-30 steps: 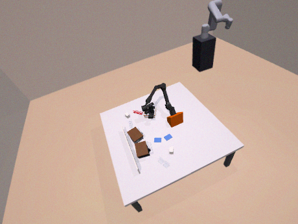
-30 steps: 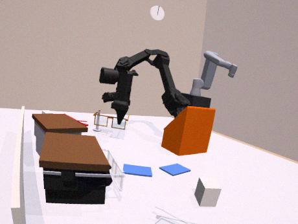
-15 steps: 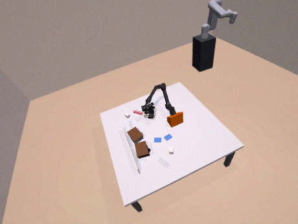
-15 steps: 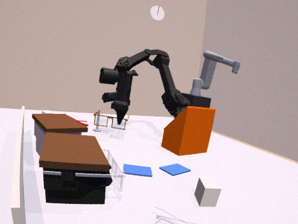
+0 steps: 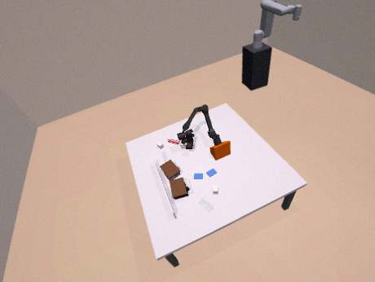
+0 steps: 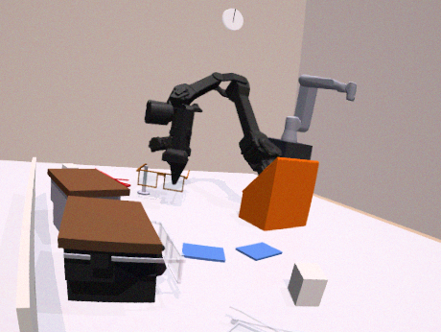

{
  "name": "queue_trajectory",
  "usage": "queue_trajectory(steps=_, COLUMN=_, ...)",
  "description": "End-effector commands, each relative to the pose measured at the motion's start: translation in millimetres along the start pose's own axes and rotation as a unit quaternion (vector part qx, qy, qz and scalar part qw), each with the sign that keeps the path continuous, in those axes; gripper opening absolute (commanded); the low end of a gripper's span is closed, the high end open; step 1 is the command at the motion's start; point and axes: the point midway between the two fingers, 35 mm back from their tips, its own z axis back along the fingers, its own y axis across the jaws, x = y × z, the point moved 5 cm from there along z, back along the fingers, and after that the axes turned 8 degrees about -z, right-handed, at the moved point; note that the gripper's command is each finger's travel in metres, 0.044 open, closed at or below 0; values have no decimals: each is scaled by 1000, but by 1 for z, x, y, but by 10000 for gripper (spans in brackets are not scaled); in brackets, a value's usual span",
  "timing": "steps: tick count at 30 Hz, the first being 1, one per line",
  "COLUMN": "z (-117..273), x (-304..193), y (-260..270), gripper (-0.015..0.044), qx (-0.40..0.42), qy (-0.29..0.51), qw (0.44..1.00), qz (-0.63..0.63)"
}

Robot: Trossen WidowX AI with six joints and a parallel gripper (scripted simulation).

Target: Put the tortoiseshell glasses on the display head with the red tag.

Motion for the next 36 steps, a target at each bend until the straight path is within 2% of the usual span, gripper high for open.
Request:
queue_trajectory(steps=1, z=3, x=4, y=1, gripper=0, qx=0, qy=-2, qw=1000, qz=1)
queue_trajectory(steps=14, z=60, x=7, y=1, gripper=0, qx=1, qy=-1, qw=1000, qz=2)
queue_trajectory(steps=21, z=61, x=7, y=-1, gripper=0, qx=6, qy=4, qw=1000, qz=23)
queue_trajectory(steps=36, z=64, x=11, y=-20, gripper=0, qx=67, qy=23, qw=975, qz=210)
